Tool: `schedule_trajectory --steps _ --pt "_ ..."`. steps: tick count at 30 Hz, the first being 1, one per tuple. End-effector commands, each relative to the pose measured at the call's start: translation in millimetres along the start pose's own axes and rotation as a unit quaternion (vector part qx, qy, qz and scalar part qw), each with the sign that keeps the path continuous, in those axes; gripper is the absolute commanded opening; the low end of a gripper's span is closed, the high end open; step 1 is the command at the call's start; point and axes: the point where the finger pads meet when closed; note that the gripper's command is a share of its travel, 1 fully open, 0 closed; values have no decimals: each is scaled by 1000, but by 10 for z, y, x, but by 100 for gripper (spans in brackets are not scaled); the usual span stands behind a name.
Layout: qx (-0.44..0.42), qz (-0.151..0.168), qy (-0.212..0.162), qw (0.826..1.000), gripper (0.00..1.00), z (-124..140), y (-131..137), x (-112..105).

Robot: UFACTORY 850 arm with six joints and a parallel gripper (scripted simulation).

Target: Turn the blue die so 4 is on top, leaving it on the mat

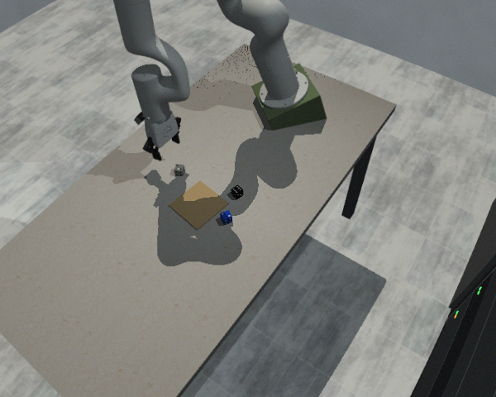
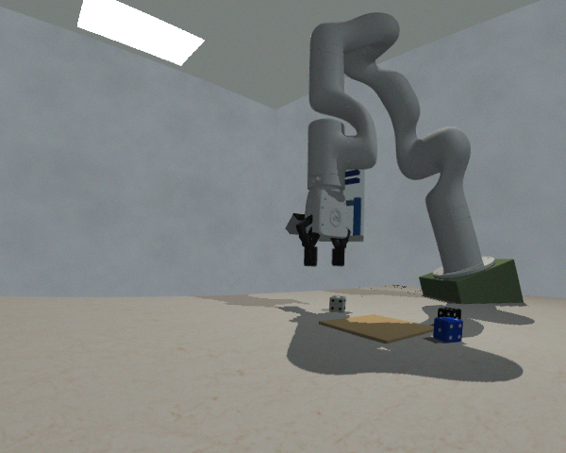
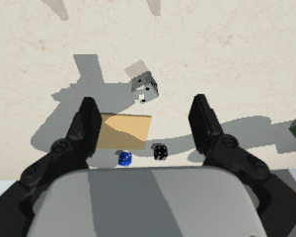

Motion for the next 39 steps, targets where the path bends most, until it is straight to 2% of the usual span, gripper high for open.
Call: schedule_trajectory --steps 1,14,39 --pt "1 -5 10 1000 100 -12 -19 110" --pt "1 -5 10 1000 100 -18 -25 381" --pt "1 -5 10 1000 100 -18 -26 408"
Point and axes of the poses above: the point where the finger pads meet when closed, its own x axis out along the fingers, its own y axis across the jaws, z = x × y, and after that the axes turned 8 degrees about -x, right-handed
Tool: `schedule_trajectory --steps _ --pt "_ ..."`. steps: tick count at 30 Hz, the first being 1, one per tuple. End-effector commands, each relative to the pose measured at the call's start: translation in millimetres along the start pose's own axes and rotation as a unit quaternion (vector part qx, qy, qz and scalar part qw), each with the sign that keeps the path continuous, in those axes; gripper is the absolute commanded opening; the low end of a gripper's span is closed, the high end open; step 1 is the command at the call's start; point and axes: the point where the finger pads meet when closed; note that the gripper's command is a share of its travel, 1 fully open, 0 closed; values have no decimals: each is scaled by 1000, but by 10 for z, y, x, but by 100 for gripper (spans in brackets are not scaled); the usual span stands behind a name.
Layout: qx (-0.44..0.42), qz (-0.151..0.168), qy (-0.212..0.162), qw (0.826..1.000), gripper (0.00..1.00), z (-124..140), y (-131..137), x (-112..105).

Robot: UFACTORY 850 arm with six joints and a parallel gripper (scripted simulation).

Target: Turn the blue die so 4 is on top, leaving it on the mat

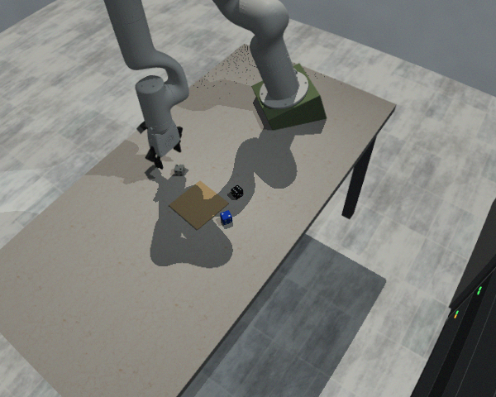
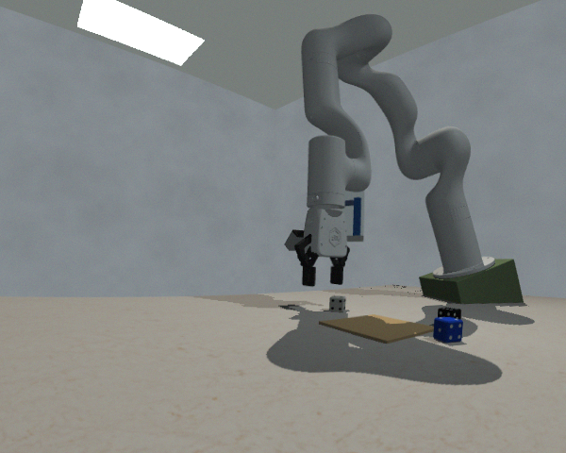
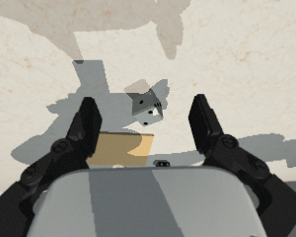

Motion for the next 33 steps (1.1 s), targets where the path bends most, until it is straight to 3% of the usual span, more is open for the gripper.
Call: schedule_trajectory --steps 1,33 --pt "0 -4 2 1000 100 -2 -5 -2" --pt "0 -4 2 1000 100 65 -3 -2"
Point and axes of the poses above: the point where the finger pads meet when closed, its own x axis out along the fingers, its own y axis across the jaws, z = x × y, and after that the axes turned 8 degrees about -x, right-handed
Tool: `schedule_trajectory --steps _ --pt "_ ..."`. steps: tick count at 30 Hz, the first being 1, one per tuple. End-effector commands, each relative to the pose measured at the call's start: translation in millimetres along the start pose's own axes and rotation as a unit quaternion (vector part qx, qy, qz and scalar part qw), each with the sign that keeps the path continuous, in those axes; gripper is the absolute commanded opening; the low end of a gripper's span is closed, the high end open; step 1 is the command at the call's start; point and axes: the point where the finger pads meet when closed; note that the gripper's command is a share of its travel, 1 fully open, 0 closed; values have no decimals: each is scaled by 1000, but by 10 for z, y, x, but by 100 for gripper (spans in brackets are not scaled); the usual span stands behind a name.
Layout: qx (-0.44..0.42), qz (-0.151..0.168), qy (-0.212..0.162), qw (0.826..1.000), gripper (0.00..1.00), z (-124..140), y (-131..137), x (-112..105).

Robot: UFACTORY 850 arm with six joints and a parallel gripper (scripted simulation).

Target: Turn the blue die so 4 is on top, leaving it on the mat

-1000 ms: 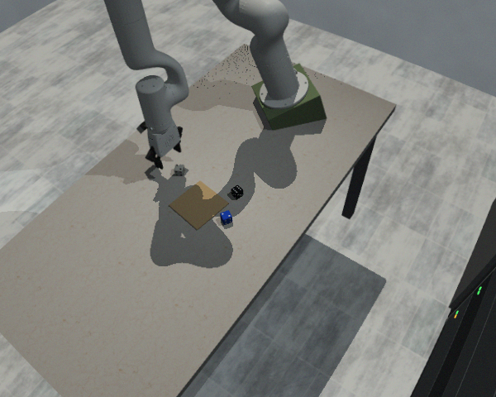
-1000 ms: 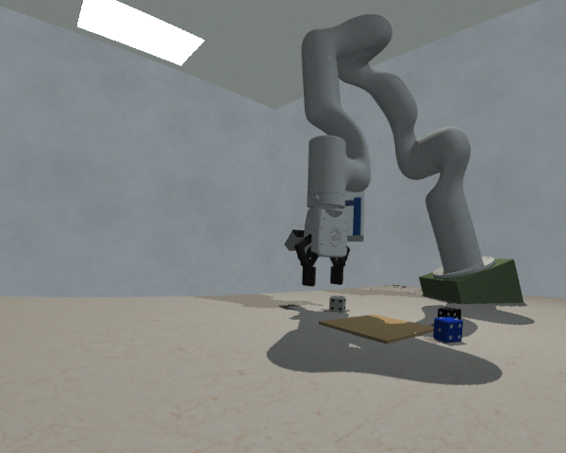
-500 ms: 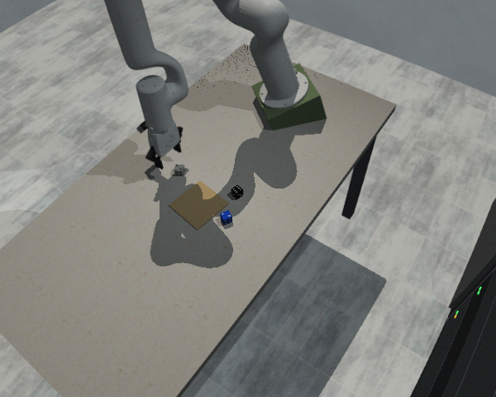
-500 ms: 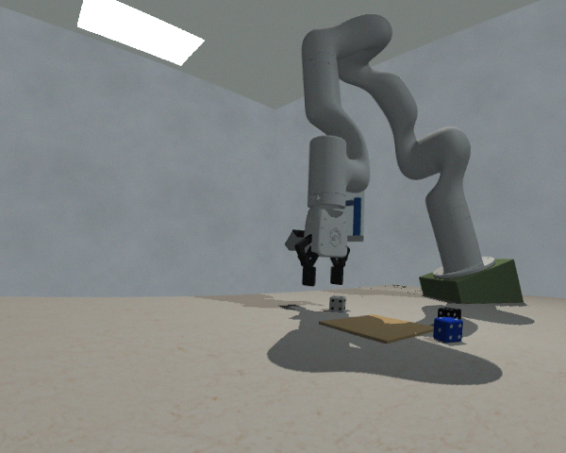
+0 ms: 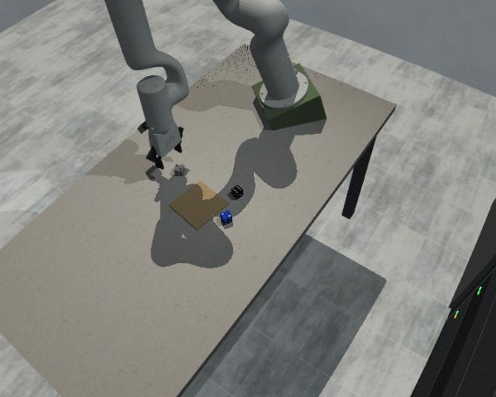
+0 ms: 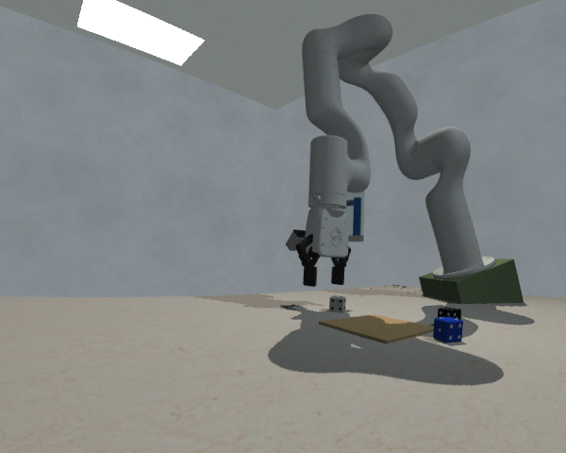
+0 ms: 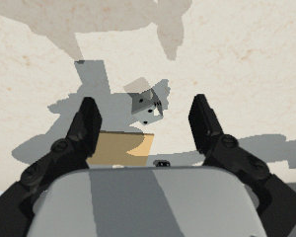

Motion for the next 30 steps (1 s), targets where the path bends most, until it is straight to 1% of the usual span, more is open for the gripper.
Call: schedule_trajectory --steps 1,6,10,12,16,22,25,27,29,30 --pt "0 -1 0 1000 100 60 -5 -3" --pt "0 -1 0 1000 100 238 -1 -3" --pt "0 -1 0 1000 100 474 4 -3" --pt "0 -1 0 1000 100 474 4 -3" --pt "0 -1 0 1000 100 811 11 -3" --pt "0 -1 0 1000 100 1474 25 -3" --pt "0 -1 0 1000 100 1759 31 -2" --pt "0 -1 0 1000 100 1912 34 -2" --pt "0 -1 0 1000 100 1912 34 -2" --pt "0 -1 0 1000 100 1977 35 -2"
Point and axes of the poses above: the point where the finger pads meet when closed, its own x axis out along the fingers, its own y axis across the jaws, z = x × y, and after that the axes turned 8 degrees about -x, right-handed
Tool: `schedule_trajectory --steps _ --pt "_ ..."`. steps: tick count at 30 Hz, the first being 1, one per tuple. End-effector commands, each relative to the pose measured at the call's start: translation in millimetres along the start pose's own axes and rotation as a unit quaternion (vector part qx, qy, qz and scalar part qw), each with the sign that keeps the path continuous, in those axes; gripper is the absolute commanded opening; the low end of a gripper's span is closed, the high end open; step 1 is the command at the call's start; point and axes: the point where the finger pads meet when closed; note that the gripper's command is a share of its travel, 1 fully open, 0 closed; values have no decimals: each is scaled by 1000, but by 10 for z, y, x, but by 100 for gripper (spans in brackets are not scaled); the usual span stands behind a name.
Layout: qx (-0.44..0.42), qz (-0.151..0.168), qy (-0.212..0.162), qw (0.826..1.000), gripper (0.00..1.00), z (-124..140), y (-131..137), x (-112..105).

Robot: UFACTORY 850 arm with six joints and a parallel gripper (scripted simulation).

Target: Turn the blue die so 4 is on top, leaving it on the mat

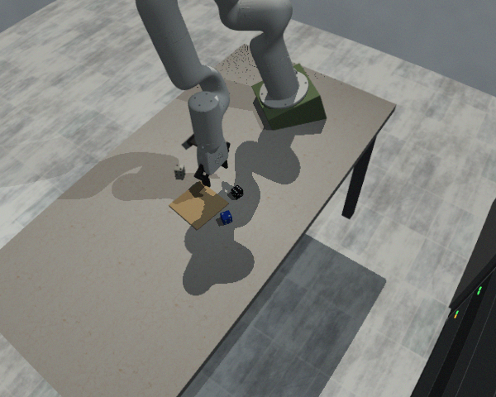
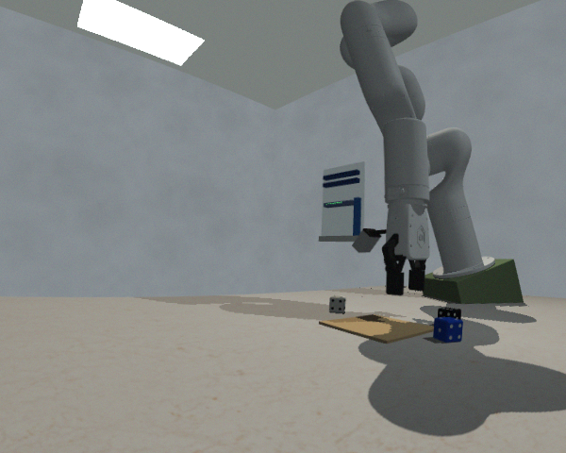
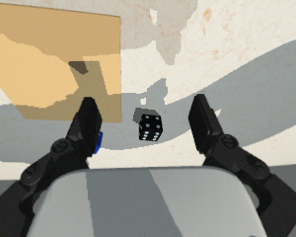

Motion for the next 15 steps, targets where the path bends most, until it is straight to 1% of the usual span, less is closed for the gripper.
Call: schedule_trajectory --steps 1,6,15 --pt "3 -13 3 1000 100 240 -23 6" --pt "3 -13 3 1000 100 398 -21 7" --pt "3 -13 3 1000 100 417 -21 7"
Point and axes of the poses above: the point where the finger pads meet when closed, its own x axis out along the fingers, its own y axis across the jaws, z = x × y, and after that the axes turned 8 degrees about -x, right-handed
